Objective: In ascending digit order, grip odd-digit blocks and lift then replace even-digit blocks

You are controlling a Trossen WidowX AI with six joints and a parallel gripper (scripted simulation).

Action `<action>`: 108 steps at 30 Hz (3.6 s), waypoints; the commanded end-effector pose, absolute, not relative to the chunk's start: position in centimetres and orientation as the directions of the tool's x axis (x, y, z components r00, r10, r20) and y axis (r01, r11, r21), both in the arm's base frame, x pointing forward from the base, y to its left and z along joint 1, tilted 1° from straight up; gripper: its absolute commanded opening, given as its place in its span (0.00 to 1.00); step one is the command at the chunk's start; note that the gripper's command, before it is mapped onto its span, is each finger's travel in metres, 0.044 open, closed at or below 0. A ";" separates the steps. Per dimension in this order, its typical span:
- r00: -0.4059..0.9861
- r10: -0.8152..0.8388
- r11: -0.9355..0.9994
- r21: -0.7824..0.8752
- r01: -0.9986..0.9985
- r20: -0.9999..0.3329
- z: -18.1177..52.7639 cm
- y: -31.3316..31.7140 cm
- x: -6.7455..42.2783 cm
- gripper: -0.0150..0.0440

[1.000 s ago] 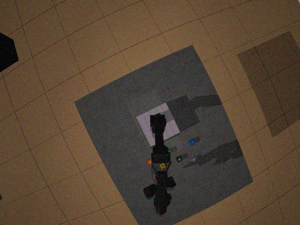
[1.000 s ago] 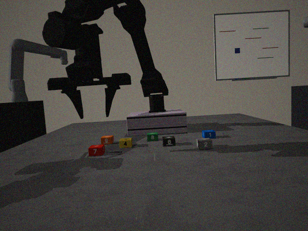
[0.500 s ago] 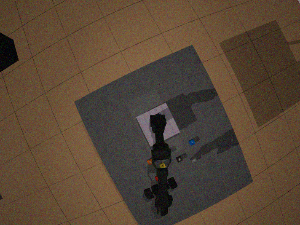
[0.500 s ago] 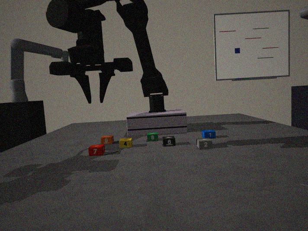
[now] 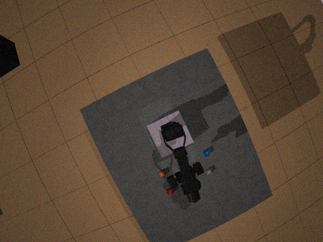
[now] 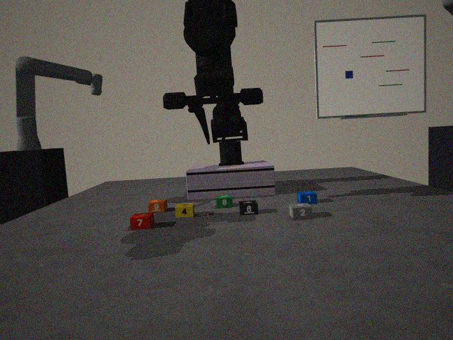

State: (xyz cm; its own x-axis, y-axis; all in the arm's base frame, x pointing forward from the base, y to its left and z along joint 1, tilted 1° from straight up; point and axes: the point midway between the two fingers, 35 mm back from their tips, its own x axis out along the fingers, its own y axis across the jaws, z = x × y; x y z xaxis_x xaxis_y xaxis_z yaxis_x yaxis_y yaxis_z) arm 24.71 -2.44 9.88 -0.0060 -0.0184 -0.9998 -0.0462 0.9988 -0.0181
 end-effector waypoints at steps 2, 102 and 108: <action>0.005 -0.018 0.999 -0.018 -0.033 -1.000 9.3 -1.9 23.7 0.50; 0.005 -0.018 0.999 -0.018 -0.033 -1.000 -0.6 -2.1 23.7 0.46; 0.005 -0.018 0.999 -0.018 -0.033 -1.000 -0.6 -2.1 23.7 0.46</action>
State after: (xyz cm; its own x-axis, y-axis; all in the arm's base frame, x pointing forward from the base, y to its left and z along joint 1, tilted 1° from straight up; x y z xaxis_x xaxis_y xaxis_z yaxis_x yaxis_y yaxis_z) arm 23.64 -2.03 -0.79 0.0010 -0.0140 -0.9999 -0.0308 0.9994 -0.0140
